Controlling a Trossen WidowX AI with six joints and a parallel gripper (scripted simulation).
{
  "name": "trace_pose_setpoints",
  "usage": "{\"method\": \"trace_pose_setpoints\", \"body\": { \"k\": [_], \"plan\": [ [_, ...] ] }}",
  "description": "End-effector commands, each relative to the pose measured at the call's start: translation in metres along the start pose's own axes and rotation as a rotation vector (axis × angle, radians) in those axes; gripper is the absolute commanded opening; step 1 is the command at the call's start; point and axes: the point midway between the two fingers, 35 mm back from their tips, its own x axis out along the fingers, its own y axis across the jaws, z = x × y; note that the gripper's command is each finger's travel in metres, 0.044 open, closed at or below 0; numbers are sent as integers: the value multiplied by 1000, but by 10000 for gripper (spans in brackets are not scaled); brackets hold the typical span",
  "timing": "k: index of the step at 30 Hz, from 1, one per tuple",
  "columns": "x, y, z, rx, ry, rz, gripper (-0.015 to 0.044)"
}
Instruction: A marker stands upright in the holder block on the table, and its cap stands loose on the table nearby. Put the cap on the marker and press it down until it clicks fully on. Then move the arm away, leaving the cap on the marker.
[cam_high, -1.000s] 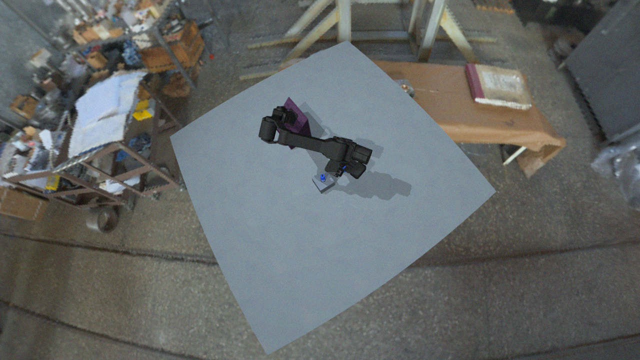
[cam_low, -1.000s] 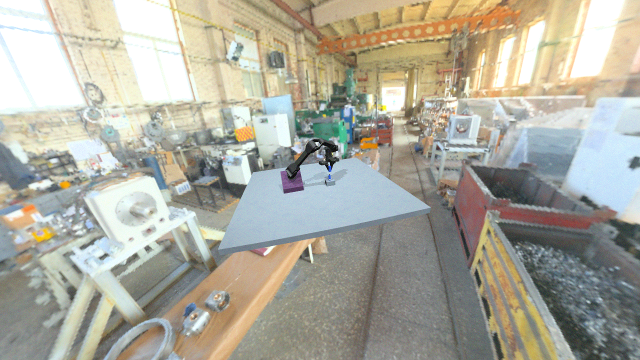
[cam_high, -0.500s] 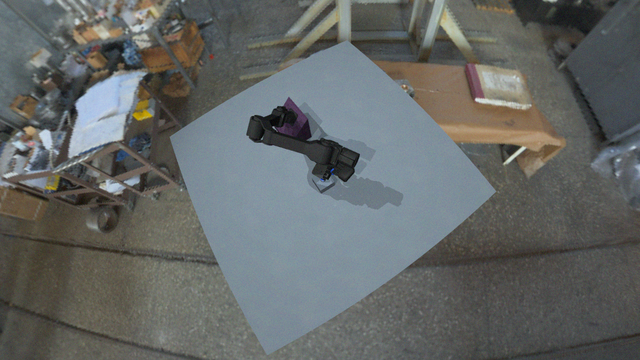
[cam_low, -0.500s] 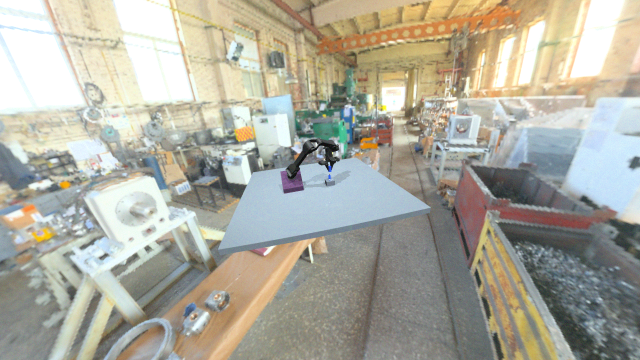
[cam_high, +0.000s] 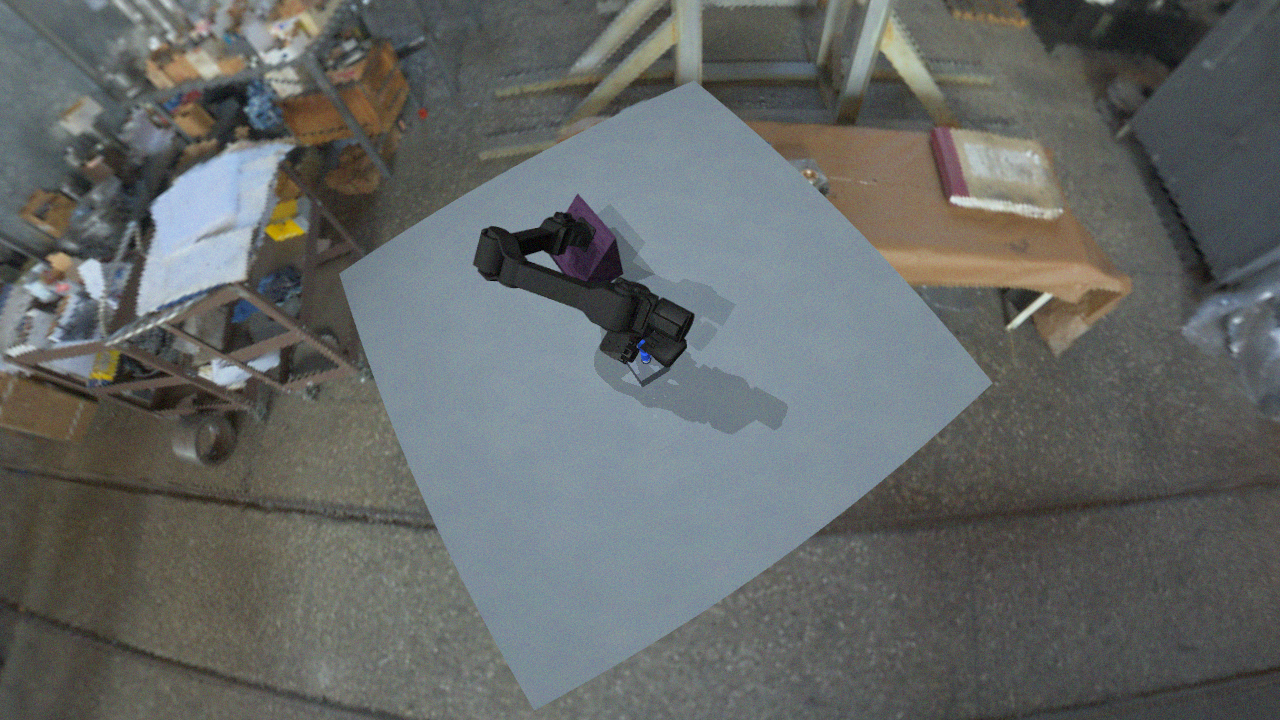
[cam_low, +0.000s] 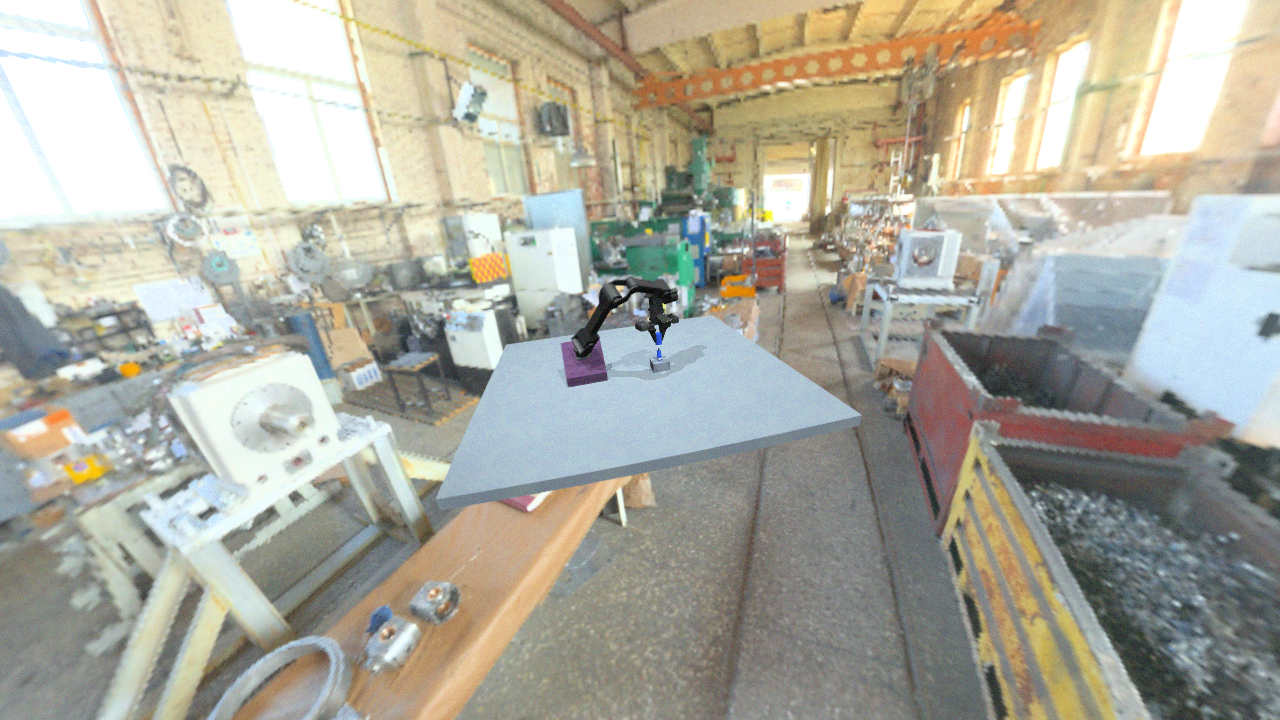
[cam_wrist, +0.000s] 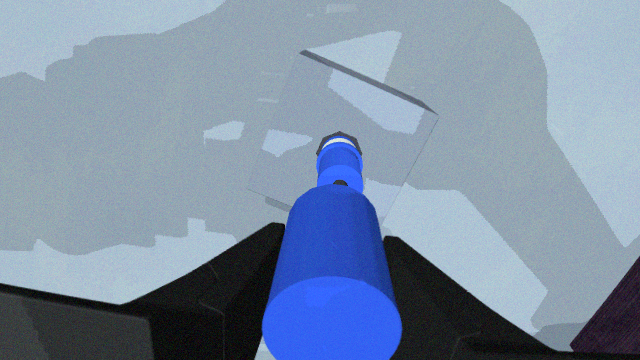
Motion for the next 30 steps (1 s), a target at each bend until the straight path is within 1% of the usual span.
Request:
{"method": "trace_pose_setpoints", "body": {
  "k": [1, 10, 30],
  "plan": [
    [2, -2, 1, -9, -4, -2, 0],
    [10, -2, 1, -9, -4, -2, 0],
    [42, -2, 1, -9, -5, -2, 0]
  ]
}}
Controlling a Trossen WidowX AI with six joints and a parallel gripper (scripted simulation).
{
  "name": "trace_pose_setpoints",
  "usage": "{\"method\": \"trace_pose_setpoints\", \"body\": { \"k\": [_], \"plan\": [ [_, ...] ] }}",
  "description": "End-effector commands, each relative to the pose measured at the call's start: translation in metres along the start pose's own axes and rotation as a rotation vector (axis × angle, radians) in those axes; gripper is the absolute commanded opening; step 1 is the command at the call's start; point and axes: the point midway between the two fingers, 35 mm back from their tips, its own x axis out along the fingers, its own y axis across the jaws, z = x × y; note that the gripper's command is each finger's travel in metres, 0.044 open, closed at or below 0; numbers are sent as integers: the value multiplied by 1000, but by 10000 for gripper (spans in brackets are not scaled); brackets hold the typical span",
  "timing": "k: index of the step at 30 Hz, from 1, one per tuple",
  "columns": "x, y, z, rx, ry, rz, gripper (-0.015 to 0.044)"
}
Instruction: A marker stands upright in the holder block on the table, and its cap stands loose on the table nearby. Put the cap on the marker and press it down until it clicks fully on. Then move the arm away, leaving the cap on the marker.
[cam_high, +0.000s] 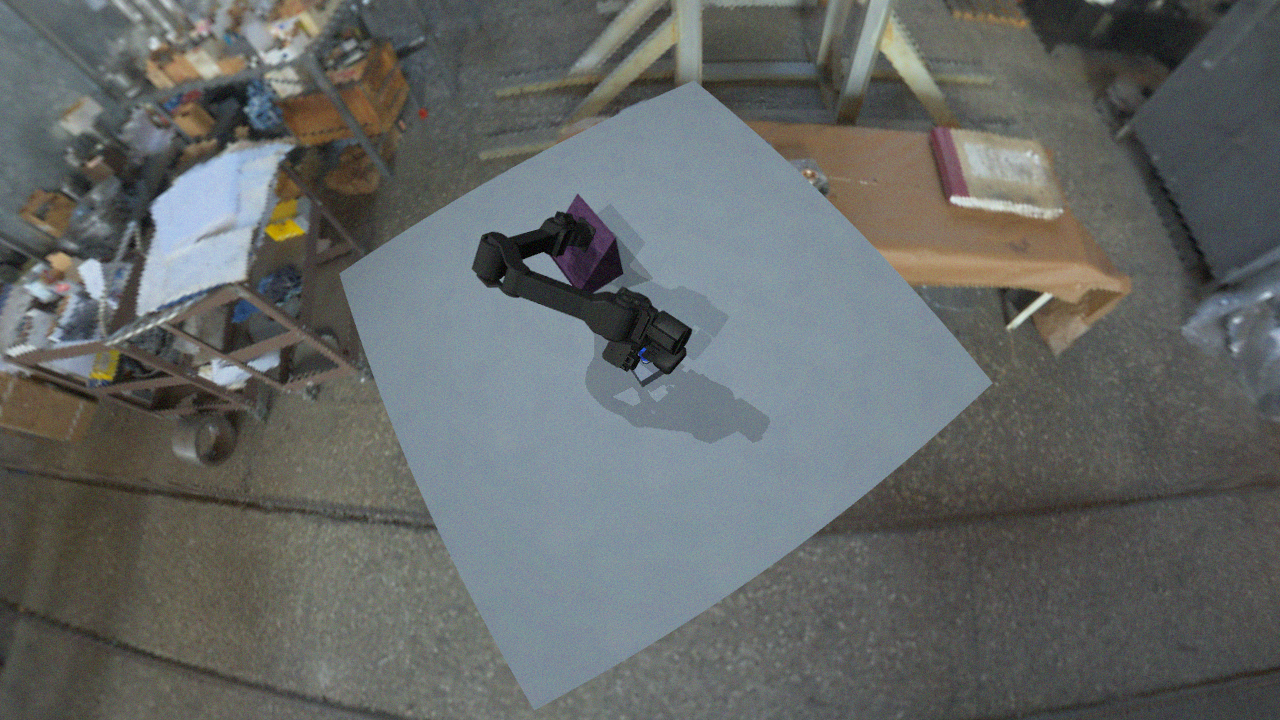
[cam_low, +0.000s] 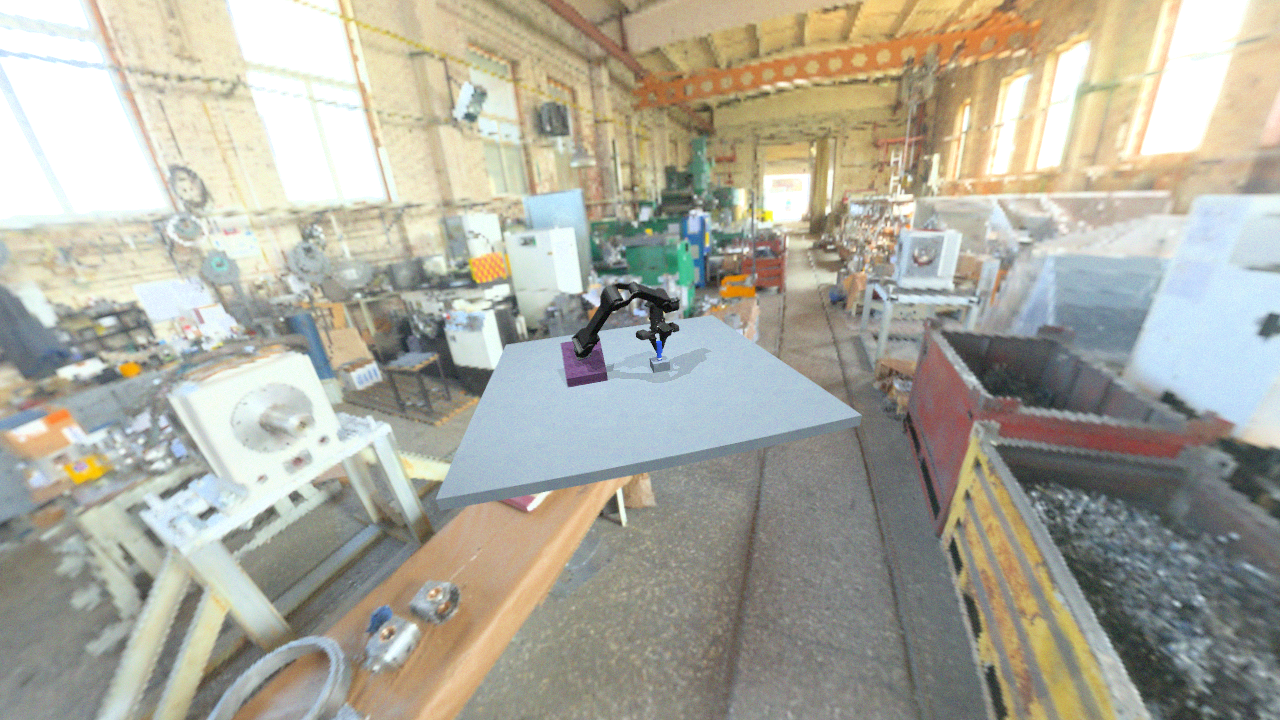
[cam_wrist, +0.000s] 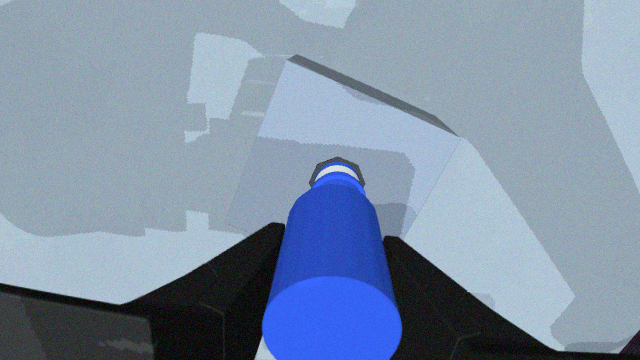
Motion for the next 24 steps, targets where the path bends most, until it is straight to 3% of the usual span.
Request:
{"method": "trace_pose_setpoints", "body": {
  "k": [1, 14, 24],
  "plan": [
    [6, -1, 0, -6, -4, -1, 0],
    [19, -2, 0, -5, -5, -1, 0],
    [19, -2, 0, -1, -1, -3, 263]
  ]
}}
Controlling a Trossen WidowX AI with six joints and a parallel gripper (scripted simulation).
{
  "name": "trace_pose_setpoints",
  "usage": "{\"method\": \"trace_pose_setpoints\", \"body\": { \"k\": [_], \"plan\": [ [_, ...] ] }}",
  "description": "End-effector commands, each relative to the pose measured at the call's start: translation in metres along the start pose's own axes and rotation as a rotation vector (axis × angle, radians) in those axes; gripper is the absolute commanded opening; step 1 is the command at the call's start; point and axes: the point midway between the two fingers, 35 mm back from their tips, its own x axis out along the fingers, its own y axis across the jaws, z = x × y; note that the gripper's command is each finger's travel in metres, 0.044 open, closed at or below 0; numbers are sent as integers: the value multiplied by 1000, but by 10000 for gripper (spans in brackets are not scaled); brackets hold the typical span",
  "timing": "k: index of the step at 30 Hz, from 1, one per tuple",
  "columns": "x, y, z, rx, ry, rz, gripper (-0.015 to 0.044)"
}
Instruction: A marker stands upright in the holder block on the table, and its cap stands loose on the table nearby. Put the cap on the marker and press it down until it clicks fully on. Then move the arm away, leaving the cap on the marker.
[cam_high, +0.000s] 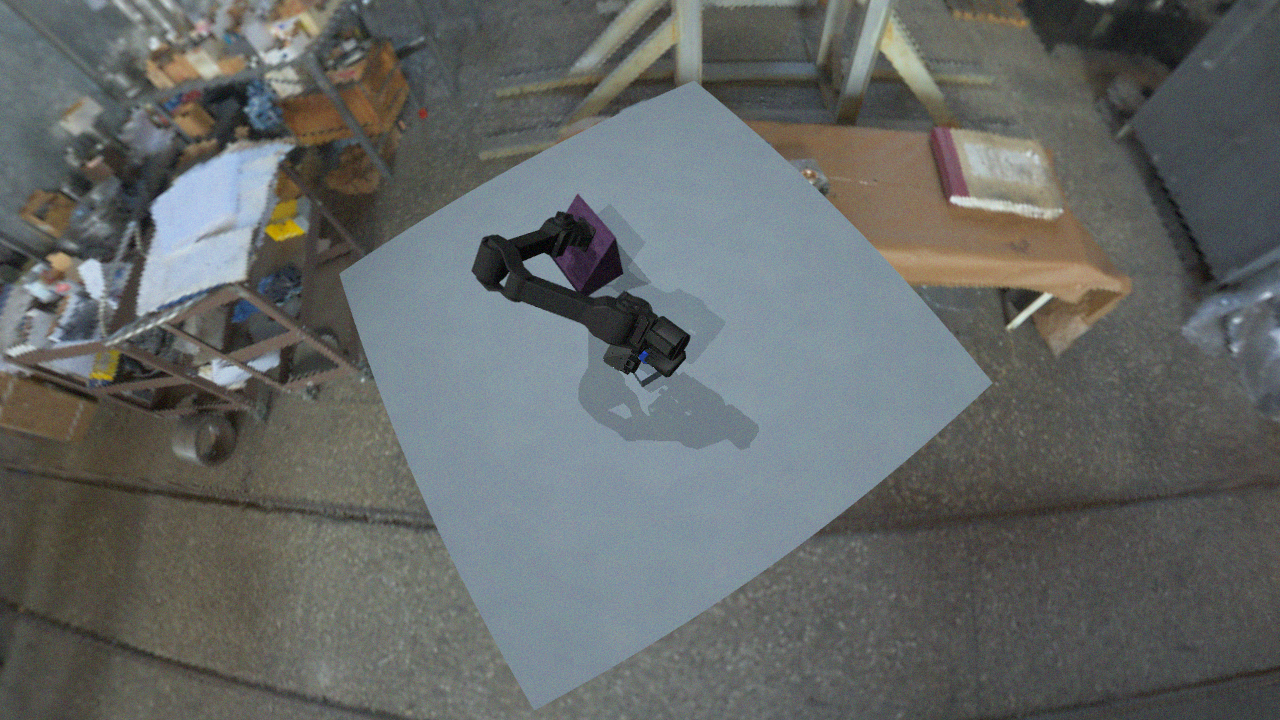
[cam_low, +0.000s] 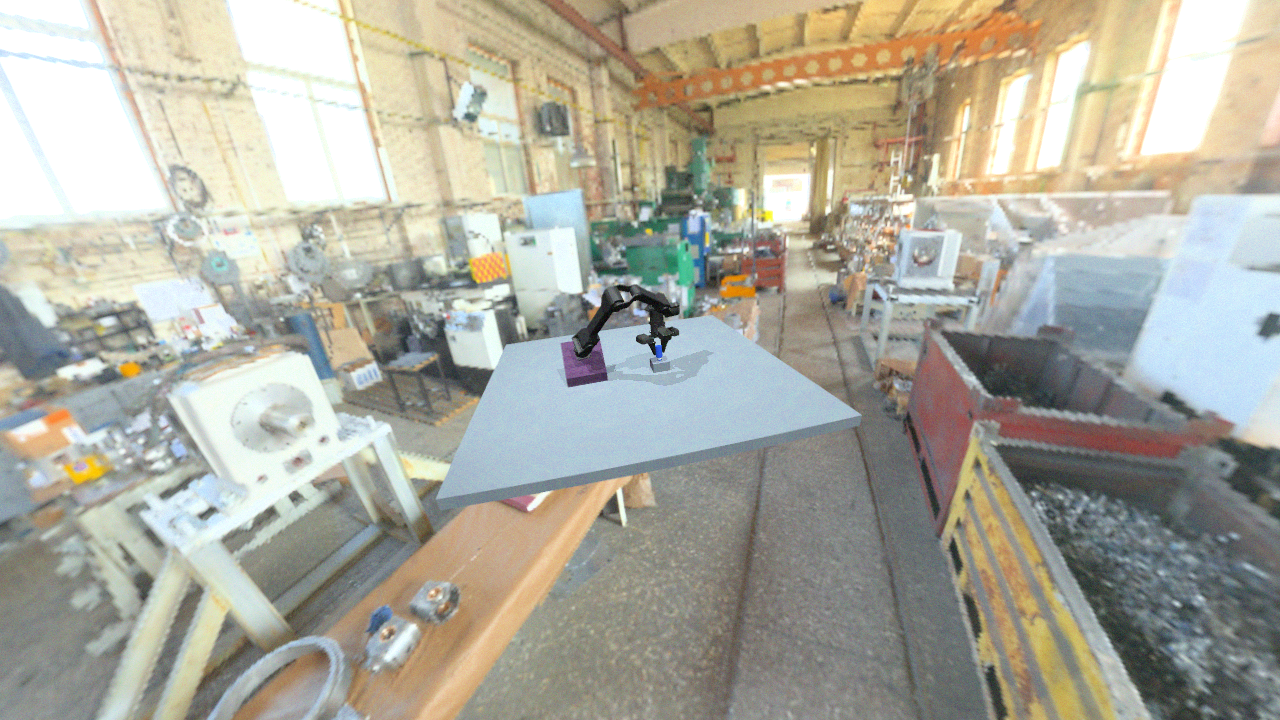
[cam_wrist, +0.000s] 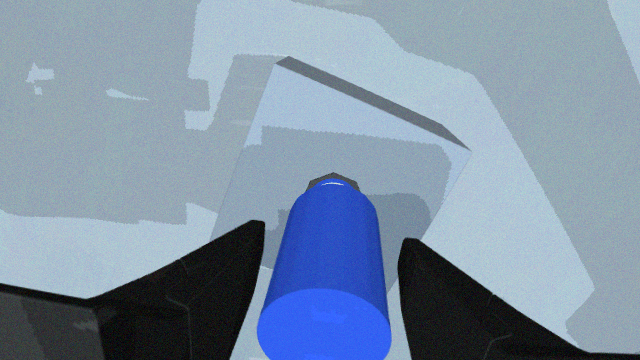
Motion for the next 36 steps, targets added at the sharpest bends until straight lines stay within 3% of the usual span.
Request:
{"method": "trace_pose_setpoints", "body": {
  "k": [1, 7, 9, 13, 17, 20, 31, 34, 36],
  "plan": [
    [0, 0, 0, 0, 0, 0, 289],
    [0, 0, 0, 0, 0, 0, 440],
    [-9, 1, 0, 0, 2, 0, 440],
    [-65, 1, -1, -1, 4, 0, 440],
    [-75, 0, -1, -1, 3, 0, 440],
    [-74, 0, -1, -148, 3, 0, 361],
    [-66, 1, -4, -1217, -2, 1, 72],
    [-65, 2, -5, -1282, -2, 0, 0],
    [-65, 2, -5, -1282, -2, 0, 0]
  ]
}}
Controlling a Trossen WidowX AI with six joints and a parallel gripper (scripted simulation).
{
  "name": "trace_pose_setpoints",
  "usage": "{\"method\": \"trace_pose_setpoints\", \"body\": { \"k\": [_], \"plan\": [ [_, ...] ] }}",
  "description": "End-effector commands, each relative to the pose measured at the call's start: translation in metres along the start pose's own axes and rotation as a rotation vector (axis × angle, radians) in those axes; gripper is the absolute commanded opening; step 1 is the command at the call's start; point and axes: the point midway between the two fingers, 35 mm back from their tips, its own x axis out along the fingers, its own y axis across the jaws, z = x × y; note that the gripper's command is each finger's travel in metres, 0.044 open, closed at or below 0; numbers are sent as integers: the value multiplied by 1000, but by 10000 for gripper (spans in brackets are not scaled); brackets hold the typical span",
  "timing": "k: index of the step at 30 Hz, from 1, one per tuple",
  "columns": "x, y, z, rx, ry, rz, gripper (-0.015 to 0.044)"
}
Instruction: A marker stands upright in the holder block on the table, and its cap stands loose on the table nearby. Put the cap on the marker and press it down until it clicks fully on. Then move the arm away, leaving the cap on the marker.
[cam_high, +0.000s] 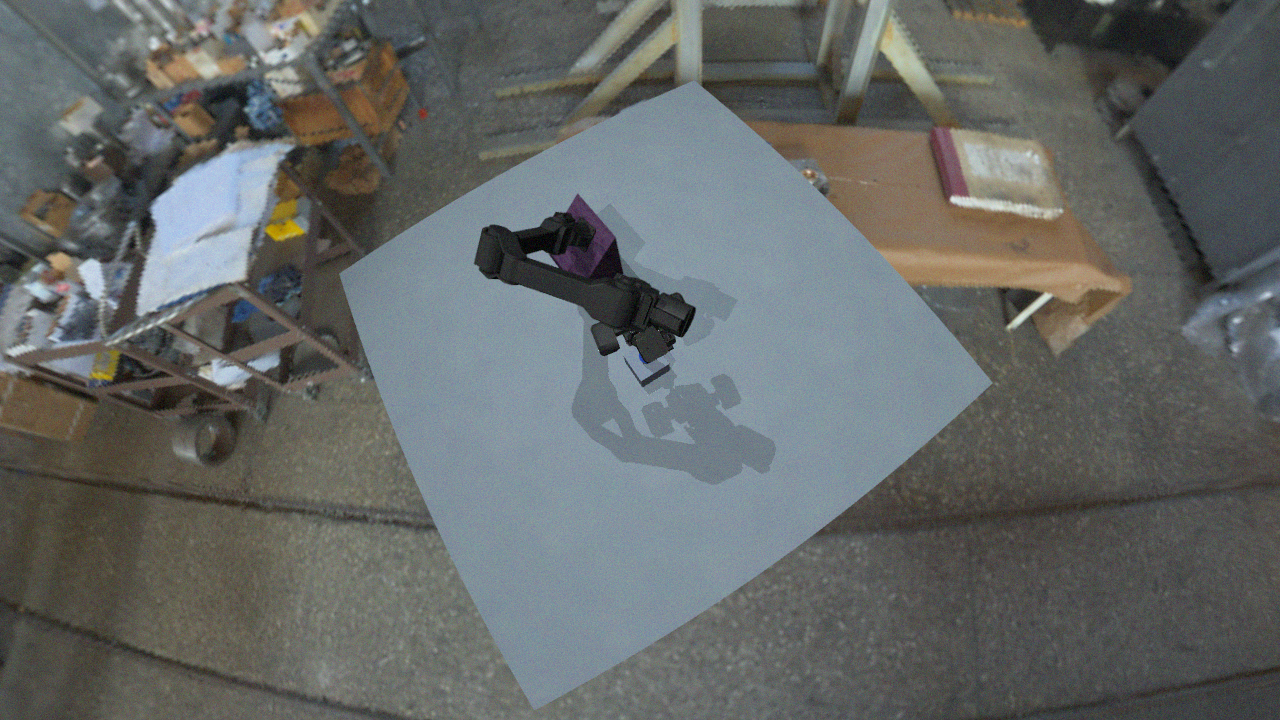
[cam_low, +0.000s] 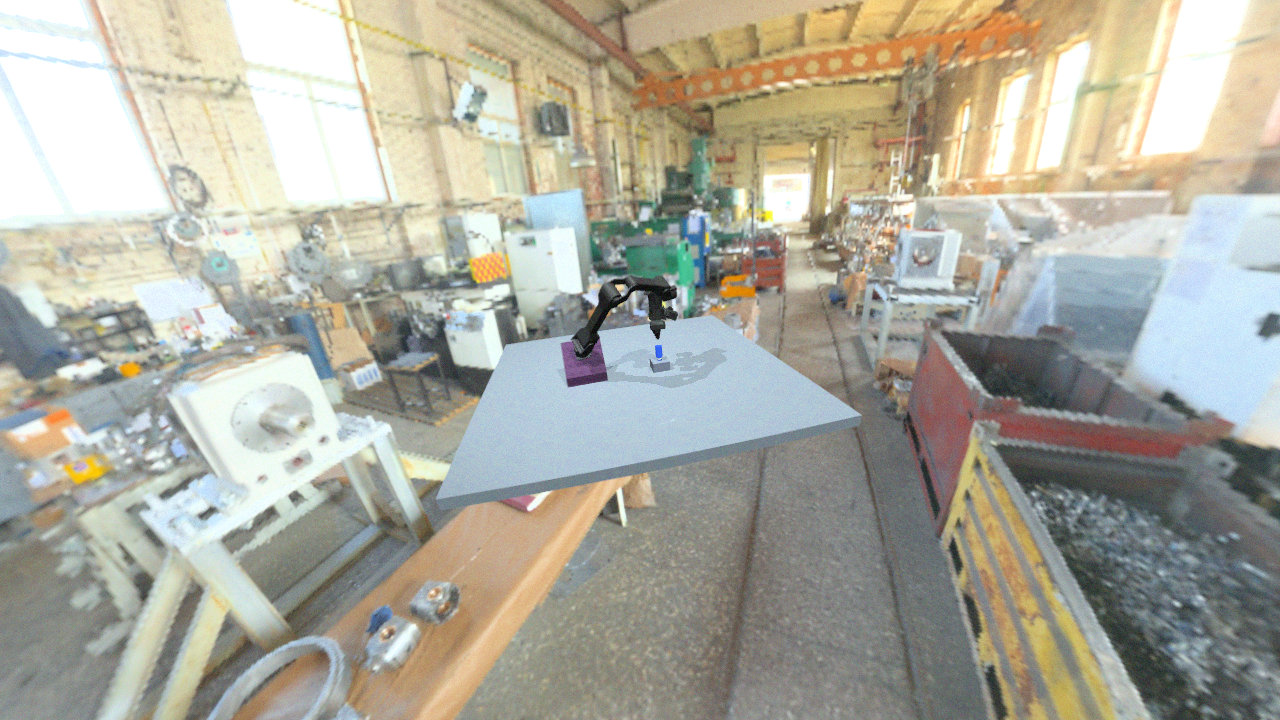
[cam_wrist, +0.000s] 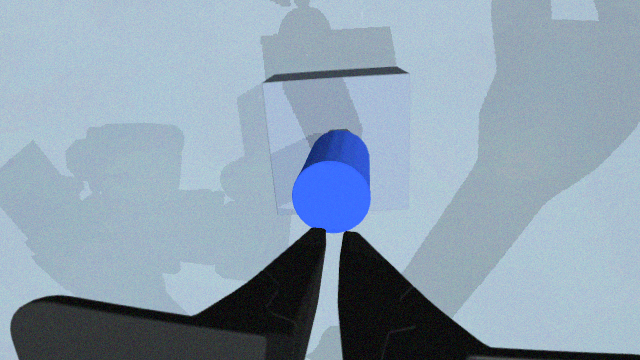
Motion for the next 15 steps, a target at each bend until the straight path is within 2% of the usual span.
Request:
{"method": "trace_pose_setpoints", "body": {
  "k": [1, 15],
  "plan": [
    [2, 1, 0, -185, 0, -1, 0],
    [12, 1, 0, -185, 0, -2, 0]
  ]
}}
